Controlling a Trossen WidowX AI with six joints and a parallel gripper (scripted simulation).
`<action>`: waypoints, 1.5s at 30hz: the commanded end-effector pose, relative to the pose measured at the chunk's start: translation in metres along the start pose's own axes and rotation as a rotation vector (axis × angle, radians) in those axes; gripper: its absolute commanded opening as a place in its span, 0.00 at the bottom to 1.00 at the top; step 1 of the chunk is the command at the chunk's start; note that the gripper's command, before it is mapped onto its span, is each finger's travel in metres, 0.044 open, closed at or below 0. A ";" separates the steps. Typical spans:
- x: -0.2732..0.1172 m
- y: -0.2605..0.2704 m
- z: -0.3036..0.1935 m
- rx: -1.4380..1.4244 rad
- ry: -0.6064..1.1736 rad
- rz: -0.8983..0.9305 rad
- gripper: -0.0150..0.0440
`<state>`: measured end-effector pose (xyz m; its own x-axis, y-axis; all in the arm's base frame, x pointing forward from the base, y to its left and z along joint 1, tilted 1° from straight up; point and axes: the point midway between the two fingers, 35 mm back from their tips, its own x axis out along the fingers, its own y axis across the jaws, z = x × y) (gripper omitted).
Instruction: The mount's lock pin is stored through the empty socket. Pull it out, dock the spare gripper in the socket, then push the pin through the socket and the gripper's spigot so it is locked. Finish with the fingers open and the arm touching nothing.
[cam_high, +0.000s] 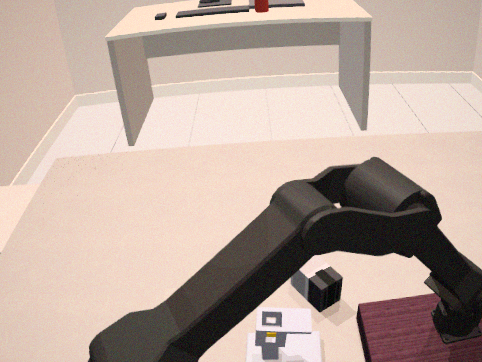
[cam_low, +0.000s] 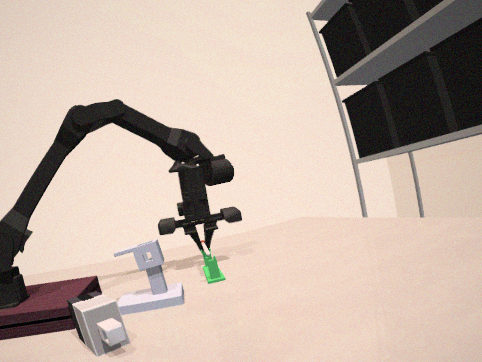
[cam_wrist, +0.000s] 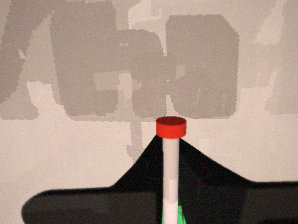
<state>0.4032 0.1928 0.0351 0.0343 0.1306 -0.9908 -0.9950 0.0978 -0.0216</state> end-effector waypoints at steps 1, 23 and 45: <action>0.001 0.000 0.000 -0.004 0.000 0.000 0.25; 0.000 0.000 0.000 0.000 0.000 0.000 0.59; -0.033 0.009 0.000 0.004 0.026 0.047 0.59</action>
<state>0.3932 0.1890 0.0581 -0.0194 0.1074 -0.9940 -0.9949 0.0965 0.0298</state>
